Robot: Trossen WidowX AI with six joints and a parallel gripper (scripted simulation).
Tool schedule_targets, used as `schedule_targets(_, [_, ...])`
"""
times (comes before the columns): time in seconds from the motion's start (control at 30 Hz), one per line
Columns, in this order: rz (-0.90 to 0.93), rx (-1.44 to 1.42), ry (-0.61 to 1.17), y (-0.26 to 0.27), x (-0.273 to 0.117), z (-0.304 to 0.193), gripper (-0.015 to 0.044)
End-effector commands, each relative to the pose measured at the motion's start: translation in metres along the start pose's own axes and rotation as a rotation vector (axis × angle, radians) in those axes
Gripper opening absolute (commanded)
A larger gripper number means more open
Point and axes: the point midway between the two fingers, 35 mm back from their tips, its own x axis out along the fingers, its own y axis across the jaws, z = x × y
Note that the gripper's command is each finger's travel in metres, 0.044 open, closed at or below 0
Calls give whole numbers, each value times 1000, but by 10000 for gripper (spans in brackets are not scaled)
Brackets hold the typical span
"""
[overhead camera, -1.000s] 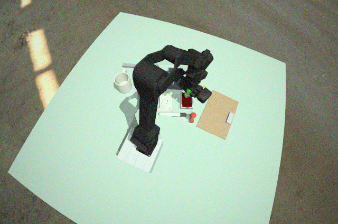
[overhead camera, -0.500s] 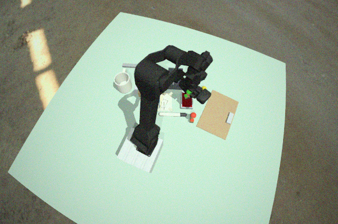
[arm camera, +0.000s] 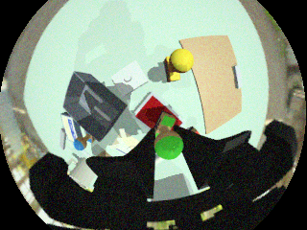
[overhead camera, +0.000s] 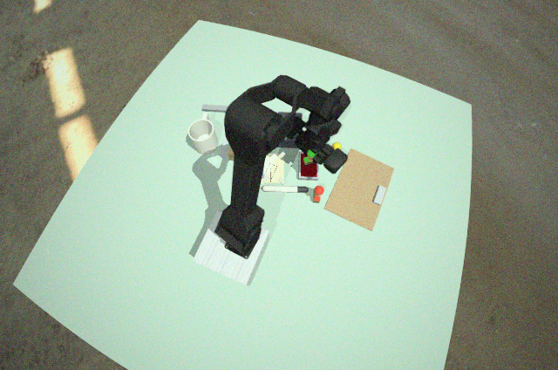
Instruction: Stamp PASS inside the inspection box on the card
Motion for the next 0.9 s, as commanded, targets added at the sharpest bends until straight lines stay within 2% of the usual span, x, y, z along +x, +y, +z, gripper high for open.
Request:
schedule_targets(0.0, [3, 3, 2, 1, 3, -1, 0])
schedule_targets(0.87, [3, 3, 2, 1, 17, -2, 0])
